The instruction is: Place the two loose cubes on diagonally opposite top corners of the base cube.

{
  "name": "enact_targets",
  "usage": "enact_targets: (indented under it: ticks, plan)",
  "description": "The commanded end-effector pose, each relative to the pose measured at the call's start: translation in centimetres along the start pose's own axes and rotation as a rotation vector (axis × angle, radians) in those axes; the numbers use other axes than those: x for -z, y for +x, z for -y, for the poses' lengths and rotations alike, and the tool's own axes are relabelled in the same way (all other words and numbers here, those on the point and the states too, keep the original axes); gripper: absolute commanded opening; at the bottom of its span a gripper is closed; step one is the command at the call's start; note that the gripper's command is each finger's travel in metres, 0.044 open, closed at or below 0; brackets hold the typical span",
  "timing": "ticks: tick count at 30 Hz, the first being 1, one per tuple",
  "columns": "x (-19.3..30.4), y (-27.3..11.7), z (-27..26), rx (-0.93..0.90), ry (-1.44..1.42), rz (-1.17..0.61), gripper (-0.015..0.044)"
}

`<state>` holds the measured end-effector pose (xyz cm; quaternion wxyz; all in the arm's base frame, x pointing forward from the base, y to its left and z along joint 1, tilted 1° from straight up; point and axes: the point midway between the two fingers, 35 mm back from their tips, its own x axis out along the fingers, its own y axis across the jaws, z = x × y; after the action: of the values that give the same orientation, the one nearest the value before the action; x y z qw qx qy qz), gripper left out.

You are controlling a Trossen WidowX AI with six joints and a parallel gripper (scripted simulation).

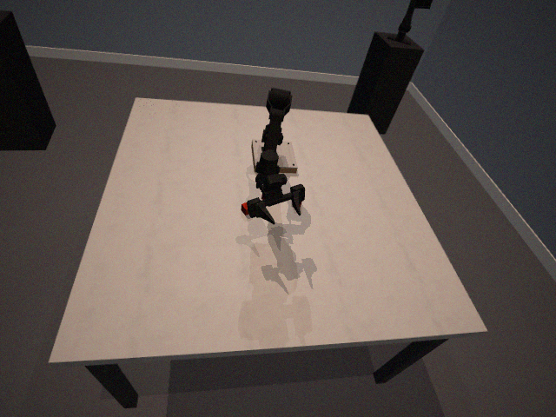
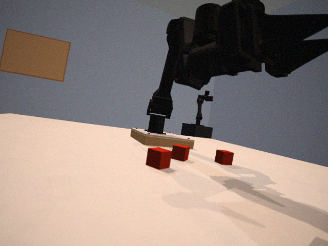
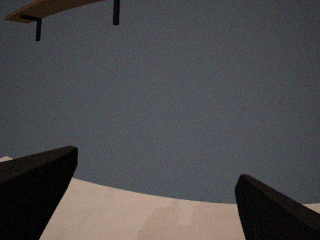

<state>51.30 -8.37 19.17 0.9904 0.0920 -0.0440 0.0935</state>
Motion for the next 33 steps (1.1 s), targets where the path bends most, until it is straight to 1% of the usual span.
enact_targets:
  ticks: [1, 5, 6, 12, 19, 26, 33]
  plan:
    - [0.1, 0.0, 0.1, 0.003, 0.005, -0.005, 0.0374]
    - [1.1, 0.4, 1.7, 0.075, 0.095, -0.102, 0.0269]
    - [1.5, 0.4, 2.2, 0.097, 0.122, -0.132, 0.0265]
    - [3.4, -0.1, 4.6, 0.239, 0.278, -0.305, 0.0265]
    - [5.3, -2.2, 6.5, 0.418, 0.445, -0.504, 0.0265]
    - [6.4, -5.8, 7.3, 0.61, 0.593, -0.701, 0.0265]
    - [6.5, -10.5, 6.9, 0.813, 0.719, -0.897, 0.0265]
